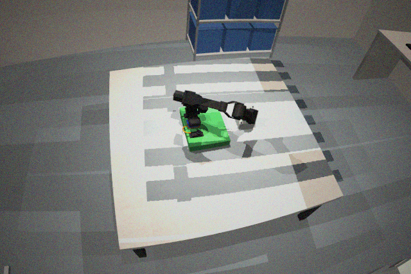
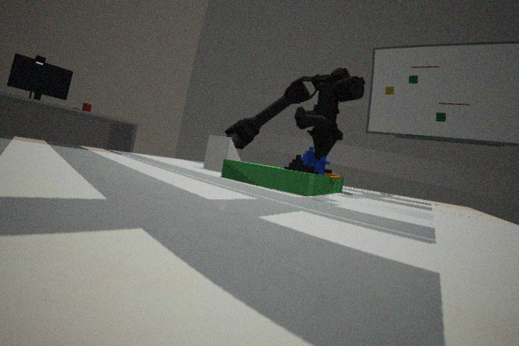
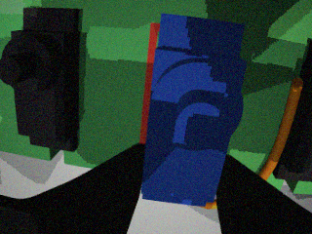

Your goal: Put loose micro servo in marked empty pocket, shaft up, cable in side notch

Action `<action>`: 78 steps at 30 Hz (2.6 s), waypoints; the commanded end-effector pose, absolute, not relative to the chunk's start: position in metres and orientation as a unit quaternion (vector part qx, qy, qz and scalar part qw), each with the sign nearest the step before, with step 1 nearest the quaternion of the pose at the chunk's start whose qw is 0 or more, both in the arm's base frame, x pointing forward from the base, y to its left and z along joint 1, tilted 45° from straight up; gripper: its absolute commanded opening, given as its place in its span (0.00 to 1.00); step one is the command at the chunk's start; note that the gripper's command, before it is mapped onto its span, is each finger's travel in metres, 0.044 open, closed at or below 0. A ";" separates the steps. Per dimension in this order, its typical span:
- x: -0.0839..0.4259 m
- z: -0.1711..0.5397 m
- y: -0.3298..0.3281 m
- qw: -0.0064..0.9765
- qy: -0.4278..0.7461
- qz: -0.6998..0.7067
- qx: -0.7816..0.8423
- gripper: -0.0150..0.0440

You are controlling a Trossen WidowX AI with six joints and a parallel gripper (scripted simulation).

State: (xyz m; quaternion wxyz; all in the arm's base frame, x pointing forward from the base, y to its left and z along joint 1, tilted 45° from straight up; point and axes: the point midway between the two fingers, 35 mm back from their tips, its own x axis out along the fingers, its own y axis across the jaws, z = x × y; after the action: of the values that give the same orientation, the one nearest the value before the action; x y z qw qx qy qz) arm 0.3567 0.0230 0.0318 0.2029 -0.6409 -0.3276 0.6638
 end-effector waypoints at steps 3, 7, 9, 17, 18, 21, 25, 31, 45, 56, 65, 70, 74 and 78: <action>0.356 0.029 0.026 0.206 -0.327 0.663 -0.641 0.25; 0.355 0.026 0.029 0.206 -0.327 0.663 -0.641 0.25; 0.355 0.024 0.031 0.206 -0.327 0.663 -0.641 0.25; 0.354 0.019 0.036 0.206 -0.327 0.663 -0.641 0.25; 0.354 0.018 0.037 0.206 -0.327 0.663 -0.641 0.25; 0.354 0.016 0.039 0.206 -0.327 0.663 -0.641 0.25; 0.354 0.013 0.042 0.206 -0.327 0.663 -0.641 0.25; 0.353 0.009 0.046 0.206 -0.327 0.663 -0.641 0.25; 0.352 0.036 0.021 0.206 -0.326 0.664 -0.641 0.57; 0.321 0.047 -0.006 0.207 -0.321 0.666 -0.640 0.79; 0.254 0.075 -0.044 0.206 -0.324 0.667 -0.639 1.00; 0.257 0.081 -0.050 0.213 -0.318 0.668 -0.638 1.00; 0.263 0.097 -0.070 0.234 -0.299 0.673 -0.635 1.00; 0.264 0.101 -0.075 0.239 -0.295 0.674 -0.634 1.00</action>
State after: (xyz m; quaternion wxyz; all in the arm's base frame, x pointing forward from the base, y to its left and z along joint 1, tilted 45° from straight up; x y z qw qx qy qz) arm 0.2625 -0.0692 0.0971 0.2331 -0.6367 -0.3007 0.6708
